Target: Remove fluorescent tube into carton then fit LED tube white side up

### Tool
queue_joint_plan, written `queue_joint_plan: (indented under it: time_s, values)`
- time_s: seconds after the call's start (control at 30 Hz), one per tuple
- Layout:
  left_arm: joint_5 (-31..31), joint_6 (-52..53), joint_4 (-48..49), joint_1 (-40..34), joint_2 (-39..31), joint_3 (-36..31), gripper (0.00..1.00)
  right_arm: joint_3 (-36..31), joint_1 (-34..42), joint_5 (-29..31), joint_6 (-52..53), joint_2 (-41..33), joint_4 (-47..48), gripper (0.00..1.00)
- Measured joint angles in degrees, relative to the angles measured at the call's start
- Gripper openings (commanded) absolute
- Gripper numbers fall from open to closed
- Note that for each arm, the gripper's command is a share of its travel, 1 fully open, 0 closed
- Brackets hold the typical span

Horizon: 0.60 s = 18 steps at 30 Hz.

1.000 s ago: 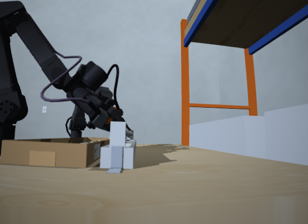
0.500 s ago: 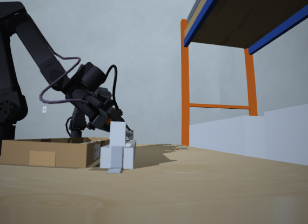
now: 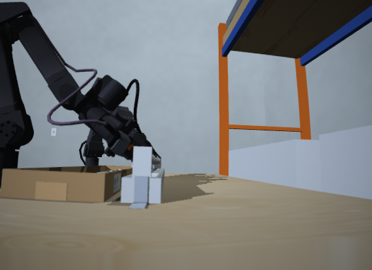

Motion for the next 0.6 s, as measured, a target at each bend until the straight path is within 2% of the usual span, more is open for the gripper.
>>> queue_joint_plan:
  time_s: [0.2, 0.23, 0.6]
  values:
    - [0.0, 0.0, 0.0, 0.0, 0.0, 0.0, 0.49, 0.0, 0.0, 0.0, 0.0, 0.0, 0.0, 0.11]
    - [0.0, 0.0, 0.0, 0.0, 0.0, 0.0, 0.49, 0.0, 0.0, 0.0, 0.0, 0.0, 0.0, 0.49]
    - [0.0, 0.0, 0.0, 0.0, 0.0, 0.0, 0.49, -0.7, 0.3, 0.5, 0.0, -0.9, -1.2, 0.49]
